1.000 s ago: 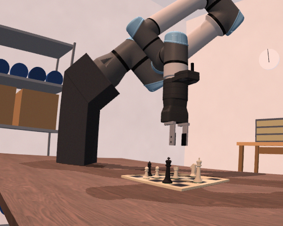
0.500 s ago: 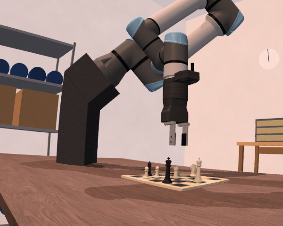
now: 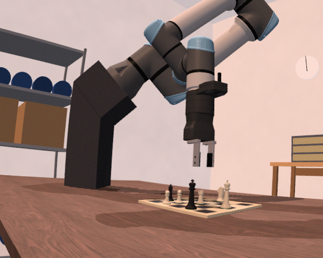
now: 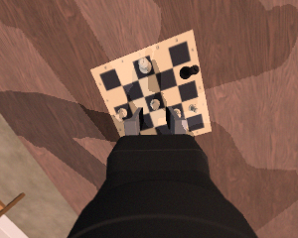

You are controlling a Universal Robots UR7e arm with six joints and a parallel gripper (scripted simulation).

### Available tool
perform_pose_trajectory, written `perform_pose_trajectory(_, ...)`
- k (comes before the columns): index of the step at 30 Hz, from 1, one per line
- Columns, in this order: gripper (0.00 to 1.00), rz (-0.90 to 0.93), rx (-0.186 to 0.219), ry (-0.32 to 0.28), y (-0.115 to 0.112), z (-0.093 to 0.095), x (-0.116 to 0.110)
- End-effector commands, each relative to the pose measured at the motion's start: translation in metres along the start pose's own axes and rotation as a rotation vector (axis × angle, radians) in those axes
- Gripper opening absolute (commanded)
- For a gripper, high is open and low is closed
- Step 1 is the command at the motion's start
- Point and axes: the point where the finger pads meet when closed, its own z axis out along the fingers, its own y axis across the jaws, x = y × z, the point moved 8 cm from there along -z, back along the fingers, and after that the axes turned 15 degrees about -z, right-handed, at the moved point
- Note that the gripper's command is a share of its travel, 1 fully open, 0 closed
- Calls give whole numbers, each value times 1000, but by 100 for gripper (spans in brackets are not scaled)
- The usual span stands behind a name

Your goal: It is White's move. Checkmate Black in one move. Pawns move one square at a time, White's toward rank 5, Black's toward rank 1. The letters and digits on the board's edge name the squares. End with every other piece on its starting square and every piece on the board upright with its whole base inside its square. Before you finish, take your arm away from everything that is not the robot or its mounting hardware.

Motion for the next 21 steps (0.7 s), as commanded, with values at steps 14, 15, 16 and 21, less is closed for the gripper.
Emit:
perform_pose_trajectory(14, 73, -11, 0, -1, 1, 17, 1)
perform_pose_trajectory(15, 73, -11, 0, -1, 1, 19, 1)
perform_pose_trajectory(16, 73, -11, 0, -1, 1, 20, 1)
perform_pose_trajectory(21, 73, -11, 0, -1, 1, 28, 0)
